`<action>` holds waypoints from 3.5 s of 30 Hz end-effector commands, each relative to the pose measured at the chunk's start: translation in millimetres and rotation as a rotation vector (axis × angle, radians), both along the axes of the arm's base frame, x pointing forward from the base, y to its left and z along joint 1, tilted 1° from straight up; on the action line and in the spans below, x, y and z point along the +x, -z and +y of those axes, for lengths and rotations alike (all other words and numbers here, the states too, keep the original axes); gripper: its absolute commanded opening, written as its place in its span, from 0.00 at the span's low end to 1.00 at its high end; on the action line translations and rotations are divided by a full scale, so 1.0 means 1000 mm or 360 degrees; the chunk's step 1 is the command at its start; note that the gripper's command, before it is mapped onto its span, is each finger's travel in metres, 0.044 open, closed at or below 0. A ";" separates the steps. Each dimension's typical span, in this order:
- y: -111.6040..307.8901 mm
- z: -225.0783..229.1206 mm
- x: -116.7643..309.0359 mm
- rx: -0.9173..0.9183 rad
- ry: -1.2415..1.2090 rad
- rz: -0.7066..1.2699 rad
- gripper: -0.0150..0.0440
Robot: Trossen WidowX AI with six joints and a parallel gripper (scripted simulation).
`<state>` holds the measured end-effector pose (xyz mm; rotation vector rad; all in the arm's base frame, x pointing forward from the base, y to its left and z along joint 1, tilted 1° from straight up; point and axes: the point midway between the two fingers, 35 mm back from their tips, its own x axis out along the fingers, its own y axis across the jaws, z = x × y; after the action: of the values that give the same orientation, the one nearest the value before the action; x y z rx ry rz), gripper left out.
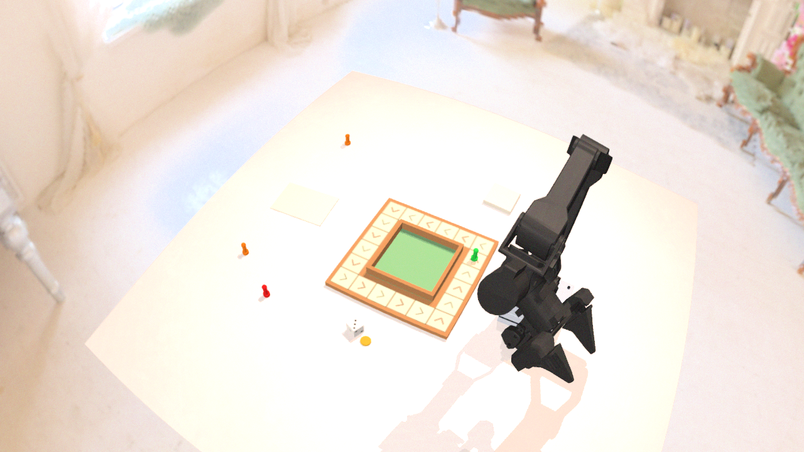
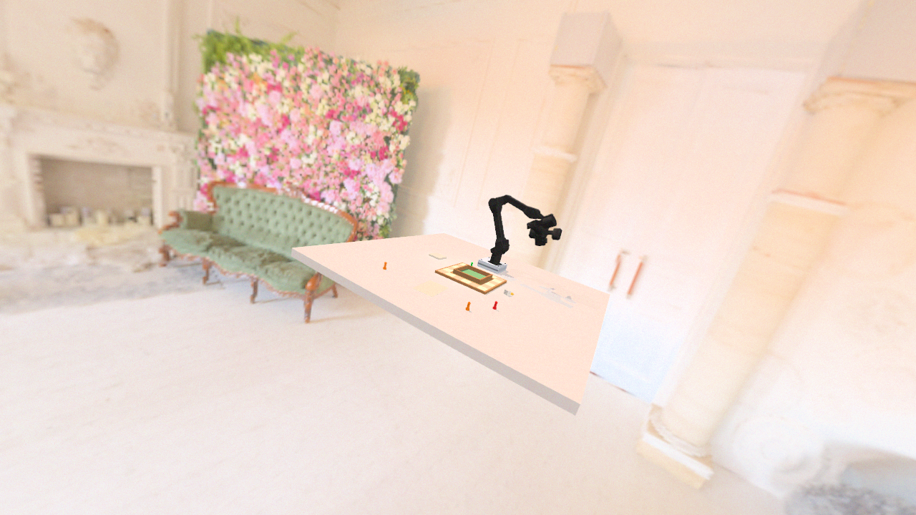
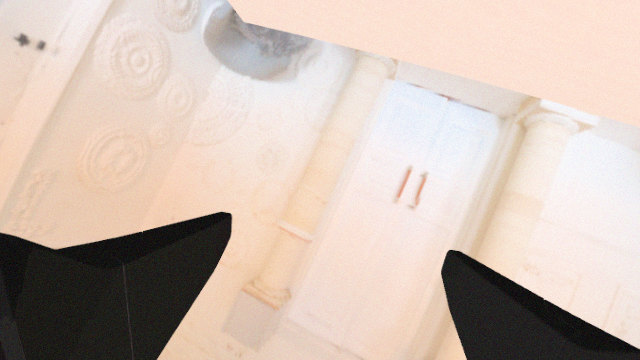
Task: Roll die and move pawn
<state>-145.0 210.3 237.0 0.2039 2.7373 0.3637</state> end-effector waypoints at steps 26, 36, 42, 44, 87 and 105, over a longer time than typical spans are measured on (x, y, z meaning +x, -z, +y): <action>0.166 0.079 0.358 -0.0509 0.0525 -0.1736 0.72; 0.183 0.056 0.400 -0.0649 0.0446 -0.1851 0.72; 0.197 0.056 0.401 -0.0649 0.0446 -0.1851 0.72; 0.198 0.056 0.401 -0.0649 0.0446 -0.1851 0.72; 0.179 0.061 0.403 -0.0648 0.0447 -0.1851 0.25; 0.109 0.040 0.401 -0.0625 0.0407 -0.1861 0.25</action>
<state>251.3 263.5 128.4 0.1704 1.5512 -0.1305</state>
